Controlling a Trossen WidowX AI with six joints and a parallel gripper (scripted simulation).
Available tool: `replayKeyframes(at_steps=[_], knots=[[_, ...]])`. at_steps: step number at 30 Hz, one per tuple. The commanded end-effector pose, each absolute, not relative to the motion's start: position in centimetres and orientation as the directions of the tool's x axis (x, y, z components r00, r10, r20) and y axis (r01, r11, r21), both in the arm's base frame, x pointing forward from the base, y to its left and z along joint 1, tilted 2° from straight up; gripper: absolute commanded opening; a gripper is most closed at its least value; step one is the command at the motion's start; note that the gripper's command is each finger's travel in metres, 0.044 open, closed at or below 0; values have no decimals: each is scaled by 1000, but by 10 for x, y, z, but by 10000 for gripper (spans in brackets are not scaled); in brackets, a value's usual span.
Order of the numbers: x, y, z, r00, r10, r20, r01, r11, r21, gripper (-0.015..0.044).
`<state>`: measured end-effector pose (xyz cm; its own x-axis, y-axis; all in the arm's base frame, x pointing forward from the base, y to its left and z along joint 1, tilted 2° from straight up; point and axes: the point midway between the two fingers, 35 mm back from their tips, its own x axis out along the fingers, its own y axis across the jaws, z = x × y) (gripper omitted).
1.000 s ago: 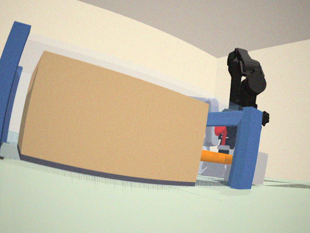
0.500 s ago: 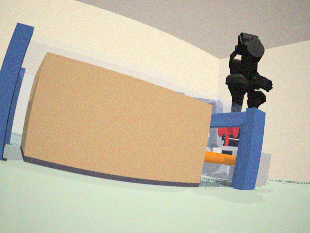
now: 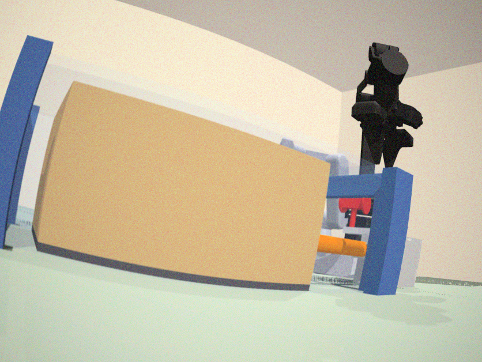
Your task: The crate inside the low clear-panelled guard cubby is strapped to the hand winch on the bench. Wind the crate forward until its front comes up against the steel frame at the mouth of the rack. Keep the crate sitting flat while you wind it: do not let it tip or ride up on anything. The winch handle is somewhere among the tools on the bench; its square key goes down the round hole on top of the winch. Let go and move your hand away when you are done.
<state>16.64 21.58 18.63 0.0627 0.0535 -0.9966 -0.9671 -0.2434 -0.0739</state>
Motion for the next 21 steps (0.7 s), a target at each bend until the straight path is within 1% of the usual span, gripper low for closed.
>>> replayKeyframes(at_steps=[1,7,21], knots=[[167,216,187,67,57,-996,-967,-243,-79,151],[167,216,187,67,57,-996,-967,-243,-79,0],[166,216,187,47,44,-998,-968,-244,-56,0]])
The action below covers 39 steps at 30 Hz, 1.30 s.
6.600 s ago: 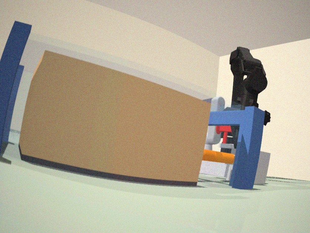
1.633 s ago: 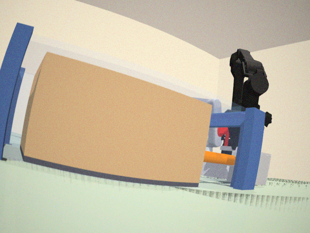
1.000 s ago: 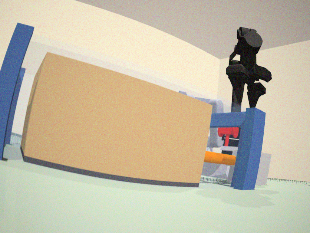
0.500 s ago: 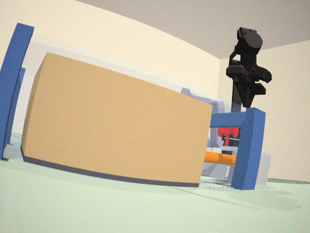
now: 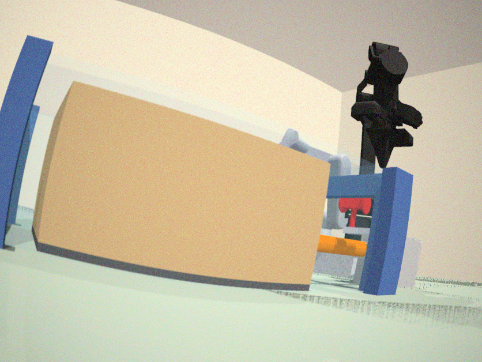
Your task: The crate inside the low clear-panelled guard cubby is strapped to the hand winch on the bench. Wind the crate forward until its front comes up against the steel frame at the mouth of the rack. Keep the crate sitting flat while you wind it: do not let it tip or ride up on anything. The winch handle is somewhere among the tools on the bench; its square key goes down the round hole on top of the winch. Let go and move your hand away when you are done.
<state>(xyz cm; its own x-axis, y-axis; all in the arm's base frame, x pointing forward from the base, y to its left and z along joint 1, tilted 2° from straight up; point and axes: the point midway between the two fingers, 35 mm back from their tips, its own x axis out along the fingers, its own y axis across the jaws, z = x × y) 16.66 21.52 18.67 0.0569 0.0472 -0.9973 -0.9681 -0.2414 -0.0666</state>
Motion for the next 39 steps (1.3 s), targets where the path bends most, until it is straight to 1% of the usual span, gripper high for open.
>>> replayKeyframes(at_steps=[1,32,39], knots=[[166,216,187,47,44,-998,-968,-244,-56,0],[166,216,187,47,44,-998,-968,-244,-56,0],[182,162,167,48,39,-998,-935,-349,-59,184]])
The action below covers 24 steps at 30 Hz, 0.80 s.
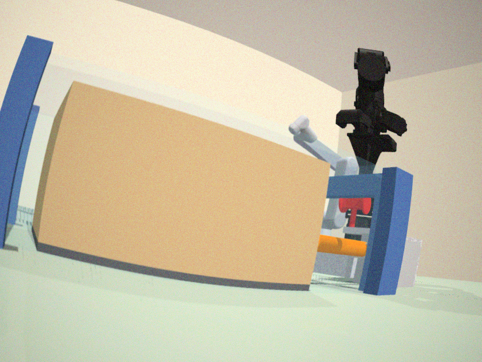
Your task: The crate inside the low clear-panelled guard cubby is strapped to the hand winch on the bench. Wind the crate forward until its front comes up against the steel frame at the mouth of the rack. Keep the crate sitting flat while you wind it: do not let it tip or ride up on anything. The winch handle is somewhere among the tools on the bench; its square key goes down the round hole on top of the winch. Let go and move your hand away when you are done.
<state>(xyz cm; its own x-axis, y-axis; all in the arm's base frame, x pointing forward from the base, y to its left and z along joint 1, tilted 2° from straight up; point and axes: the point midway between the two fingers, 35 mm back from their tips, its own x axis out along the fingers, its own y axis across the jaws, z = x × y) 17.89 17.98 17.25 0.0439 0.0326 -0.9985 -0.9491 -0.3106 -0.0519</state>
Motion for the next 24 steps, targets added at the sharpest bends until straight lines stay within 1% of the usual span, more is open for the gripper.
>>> replayKeyframes(at_steps=[1,10,24], knots=[[182,162,167,48,39,-998,-935,-349,-59,210],[183,163,161,49,39,-998,-935,-349,-59,440],[187,166,139,49,39,-998,-935,-349,-59,440]])
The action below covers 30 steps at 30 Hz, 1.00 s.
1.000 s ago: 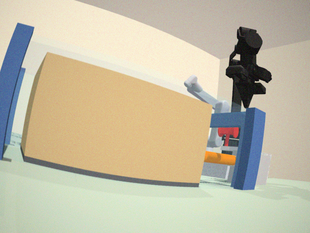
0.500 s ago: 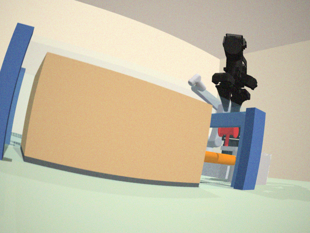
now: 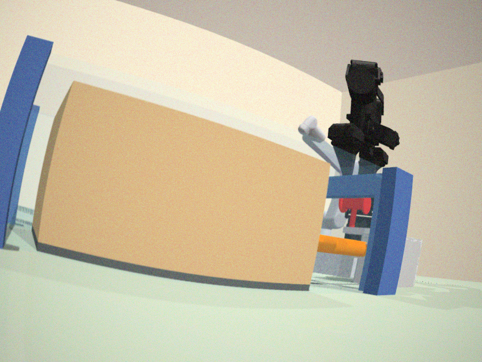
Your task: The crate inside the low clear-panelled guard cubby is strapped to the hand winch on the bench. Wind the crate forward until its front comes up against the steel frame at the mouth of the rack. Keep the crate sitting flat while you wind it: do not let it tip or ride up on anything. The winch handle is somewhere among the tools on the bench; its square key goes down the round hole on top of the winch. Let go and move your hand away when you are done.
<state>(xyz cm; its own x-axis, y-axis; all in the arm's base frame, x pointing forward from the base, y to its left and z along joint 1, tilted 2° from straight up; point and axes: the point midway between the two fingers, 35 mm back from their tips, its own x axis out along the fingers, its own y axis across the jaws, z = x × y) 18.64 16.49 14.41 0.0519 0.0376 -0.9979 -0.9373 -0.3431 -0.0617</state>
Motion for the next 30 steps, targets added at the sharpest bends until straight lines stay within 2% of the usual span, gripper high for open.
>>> replayKeyframes(at_steps=[1,30], knots=[[187,166,137,49,39,-998,-935,-349,-59,440],[188,166,89,48,39,-998,-935,-349,-59,440]])
